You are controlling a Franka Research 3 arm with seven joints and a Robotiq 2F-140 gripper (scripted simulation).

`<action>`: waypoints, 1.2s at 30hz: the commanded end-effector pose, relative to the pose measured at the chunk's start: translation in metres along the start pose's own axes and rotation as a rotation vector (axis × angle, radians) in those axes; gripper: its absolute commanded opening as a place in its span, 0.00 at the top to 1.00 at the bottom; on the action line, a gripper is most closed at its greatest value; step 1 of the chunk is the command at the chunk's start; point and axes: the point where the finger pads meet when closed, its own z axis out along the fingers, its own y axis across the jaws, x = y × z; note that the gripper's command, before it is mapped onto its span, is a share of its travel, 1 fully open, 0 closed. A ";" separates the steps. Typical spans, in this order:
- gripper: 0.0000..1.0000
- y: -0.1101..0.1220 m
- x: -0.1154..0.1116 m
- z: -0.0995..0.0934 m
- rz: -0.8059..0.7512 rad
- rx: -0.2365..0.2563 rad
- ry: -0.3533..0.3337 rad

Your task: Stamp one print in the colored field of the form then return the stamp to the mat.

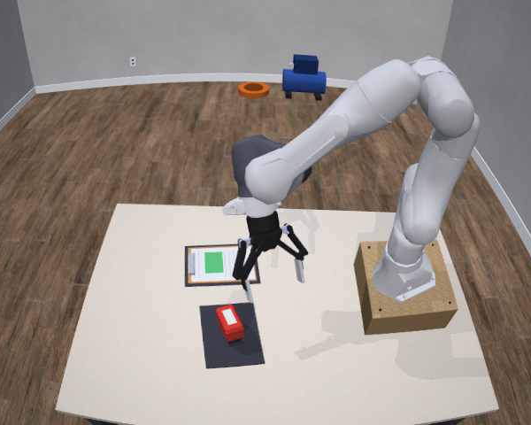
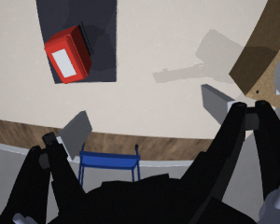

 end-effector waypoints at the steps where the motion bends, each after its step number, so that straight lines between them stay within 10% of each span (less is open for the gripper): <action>1: 0.00 -0.025 0.026 0.003 0.109 0.022 0.118; 10: 0.00 -0.050 0.033 0.009 0.096 0.022 0.218; 11: 0.00 -0.071 0.040 0.014 0.085 0.020 0.307; 36: 0.00 -0.112 0.052 0.022 0.064 0.021 0.469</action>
